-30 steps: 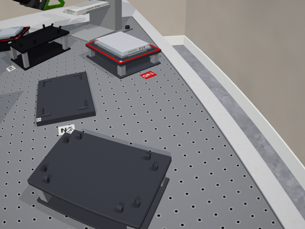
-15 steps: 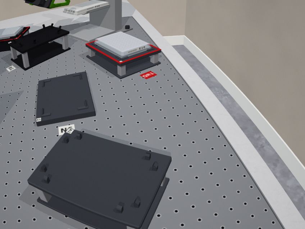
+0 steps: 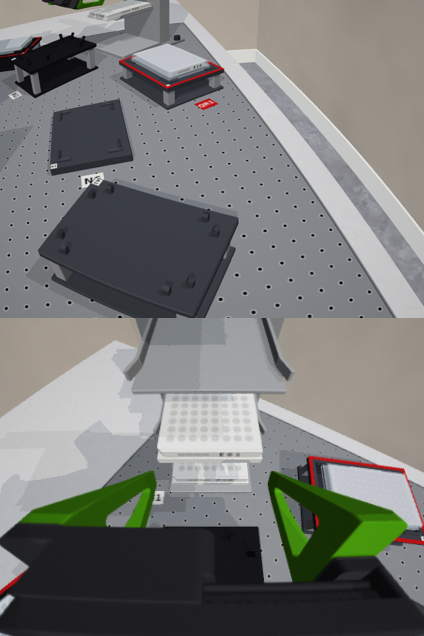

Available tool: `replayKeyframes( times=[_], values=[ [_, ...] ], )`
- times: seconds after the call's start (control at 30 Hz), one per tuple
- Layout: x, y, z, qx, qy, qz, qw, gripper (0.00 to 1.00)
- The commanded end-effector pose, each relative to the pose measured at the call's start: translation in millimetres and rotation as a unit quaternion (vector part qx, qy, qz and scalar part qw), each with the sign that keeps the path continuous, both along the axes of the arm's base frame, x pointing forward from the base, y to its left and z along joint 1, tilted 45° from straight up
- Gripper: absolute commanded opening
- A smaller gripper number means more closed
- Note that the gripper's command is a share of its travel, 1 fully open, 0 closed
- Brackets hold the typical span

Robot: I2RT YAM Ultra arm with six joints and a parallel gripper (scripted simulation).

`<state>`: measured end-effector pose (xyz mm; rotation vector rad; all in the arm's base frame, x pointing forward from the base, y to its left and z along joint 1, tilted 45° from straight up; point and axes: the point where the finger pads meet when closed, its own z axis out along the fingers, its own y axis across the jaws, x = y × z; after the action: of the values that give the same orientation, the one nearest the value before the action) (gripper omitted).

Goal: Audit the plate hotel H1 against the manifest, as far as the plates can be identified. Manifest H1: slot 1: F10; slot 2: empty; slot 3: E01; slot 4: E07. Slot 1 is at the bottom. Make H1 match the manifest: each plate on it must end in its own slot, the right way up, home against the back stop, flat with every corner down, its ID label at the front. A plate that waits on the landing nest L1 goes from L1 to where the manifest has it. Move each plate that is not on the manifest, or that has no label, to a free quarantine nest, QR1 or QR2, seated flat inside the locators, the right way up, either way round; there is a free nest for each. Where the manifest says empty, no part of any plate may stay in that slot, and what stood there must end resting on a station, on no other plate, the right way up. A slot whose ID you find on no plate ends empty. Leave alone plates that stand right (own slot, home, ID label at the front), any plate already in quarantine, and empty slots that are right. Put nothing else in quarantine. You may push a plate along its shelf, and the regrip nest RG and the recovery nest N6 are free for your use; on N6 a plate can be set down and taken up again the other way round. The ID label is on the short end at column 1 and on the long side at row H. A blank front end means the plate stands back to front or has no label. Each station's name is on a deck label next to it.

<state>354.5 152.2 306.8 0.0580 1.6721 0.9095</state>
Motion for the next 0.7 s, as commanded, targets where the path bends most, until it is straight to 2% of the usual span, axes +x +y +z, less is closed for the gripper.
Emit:
replayKeyframes(
  times=[0.0, 0.67],
  values=[
    [2.6, -2, 11.2, 0.004, -0.012, -0.004, 1.000, 1.00],
    [22.9, 2, 20.4, 0.004, -0.012, -0.004, 1.000, 1.00]
  ],
)
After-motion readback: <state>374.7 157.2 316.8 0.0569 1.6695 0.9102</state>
